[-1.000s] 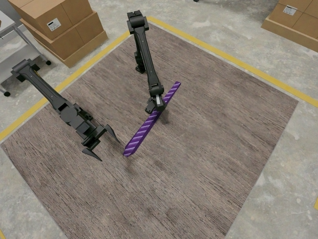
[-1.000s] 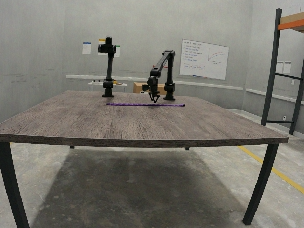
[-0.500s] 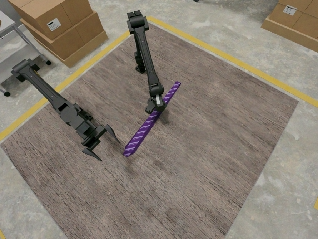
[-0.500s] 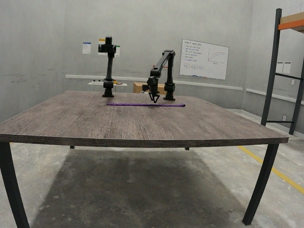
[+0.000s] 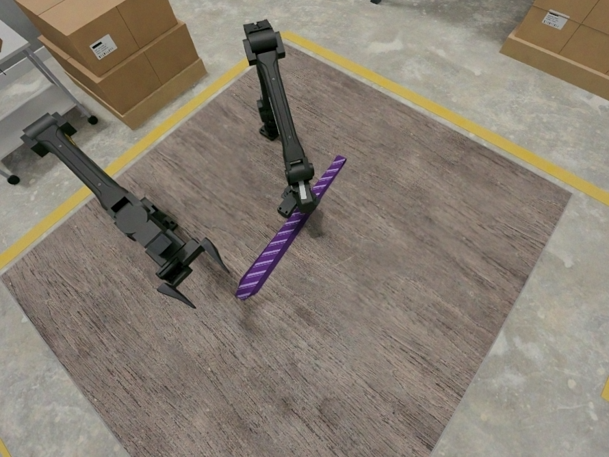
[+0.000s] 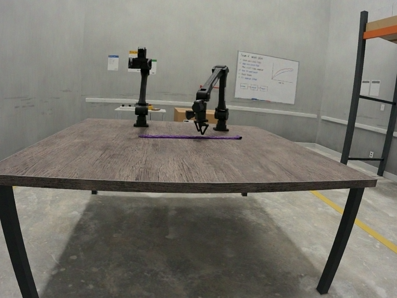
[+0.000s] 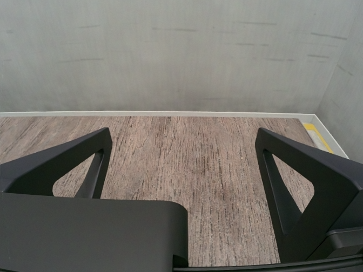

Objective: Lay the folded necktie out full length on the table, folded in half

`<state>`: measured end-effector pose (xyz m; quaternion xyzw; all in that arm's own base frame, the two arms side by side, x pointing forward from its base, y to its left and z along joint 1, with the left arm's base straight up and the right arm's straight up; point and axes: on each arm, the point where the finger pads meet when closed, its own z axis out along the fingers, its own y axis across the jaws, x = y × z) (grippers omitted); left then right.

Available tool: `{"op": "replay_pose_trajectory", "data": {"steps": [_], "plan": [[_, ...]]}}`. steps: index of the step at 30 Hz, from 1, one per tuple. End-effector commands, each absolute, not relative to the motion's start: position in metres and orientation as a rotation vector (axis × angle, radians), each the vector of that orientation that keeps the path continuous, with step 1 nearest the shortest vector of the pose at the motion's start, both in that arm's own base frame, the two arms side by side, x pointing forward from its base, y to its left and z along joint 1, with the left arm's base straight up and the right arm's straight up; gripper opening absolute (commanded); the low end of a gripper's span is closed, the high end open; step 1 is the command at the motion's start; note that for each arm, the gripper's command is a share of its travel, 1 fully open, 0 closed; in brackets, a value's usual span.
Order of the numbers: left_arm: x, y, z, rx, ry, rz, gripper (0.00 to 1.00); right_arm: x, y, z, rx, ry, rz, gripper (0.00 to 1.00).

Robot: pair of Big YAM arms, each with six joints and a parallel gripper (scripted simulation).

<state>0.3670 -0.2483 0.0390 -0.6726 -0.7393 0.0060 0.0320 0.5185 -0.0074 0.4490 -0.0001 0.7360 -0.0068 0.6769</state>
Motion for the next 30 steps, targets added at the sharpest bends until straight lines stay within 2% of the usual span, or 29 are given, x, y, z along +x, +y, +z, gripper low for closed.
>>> {"op": "replay_pose_trajectory", "data": {"steps": [1, 30], "plan": [[0.389, -0.263, 0.059, -2.112, -2.325, 0.000, 0.93, 0.521, 0.000, 0.481, 0.000, 1.591, 0.001, 1.00], [0.400, -0.271, 0.058, -2.112, -2.325, 0.000, 0.93, 0.521, 0.000, 0.481, 0.000, 1.591, 0.001, 1.00]]}}
